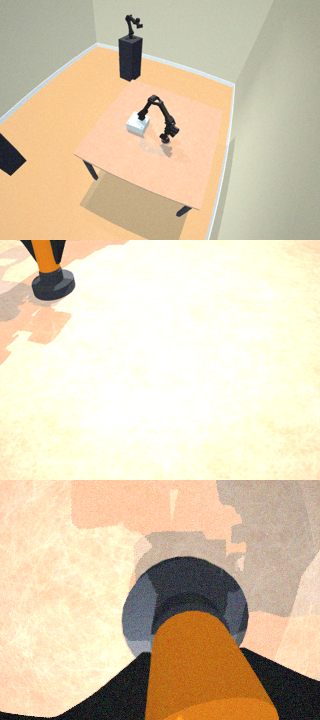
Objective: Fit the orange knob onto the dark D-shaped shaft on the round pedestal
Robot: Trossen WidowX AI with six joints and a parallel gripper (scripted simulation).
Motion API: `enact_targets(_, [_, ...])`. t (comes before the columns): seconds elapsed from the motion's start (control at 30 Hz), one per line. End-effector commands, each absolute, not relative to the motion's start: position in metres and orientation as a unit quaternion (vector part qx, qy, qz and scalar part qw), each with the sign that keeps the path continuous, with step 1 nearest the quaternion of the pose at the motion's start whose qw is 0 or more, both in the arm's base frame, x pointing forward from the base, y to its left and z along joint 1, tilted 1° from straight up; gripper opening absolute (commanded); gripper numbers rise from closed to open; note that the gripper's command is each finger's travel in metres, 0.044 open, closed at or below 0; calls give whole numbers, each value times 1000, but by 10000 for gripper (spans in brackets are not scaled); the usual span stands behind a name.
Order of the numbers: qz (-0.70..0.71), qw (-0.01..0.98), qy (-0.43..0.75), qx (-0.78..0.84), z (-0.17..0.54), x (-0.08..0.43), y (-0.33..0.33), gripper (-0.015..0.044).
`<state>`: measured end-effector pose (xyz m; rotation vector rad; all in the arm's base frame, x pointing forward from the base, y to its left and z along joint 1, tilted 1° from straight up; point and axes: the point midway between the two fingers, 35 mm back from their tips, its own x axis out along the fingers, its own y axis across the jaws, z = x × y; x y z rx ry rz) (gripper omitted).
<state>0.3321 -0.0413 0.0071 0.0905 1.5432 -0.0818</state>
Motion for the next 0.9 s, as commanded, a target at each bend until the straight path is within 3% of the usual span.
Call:
enact_targets(0.0, [-39, 714, 698, 40, 3, 332, -42, 0])
enact_targets(0.4, [-37, 714, 697, 41, 3, 332, -41, 0])
enact_targets(0.87, [-37, 714, 697, 41, 3, 332, -41, 367])
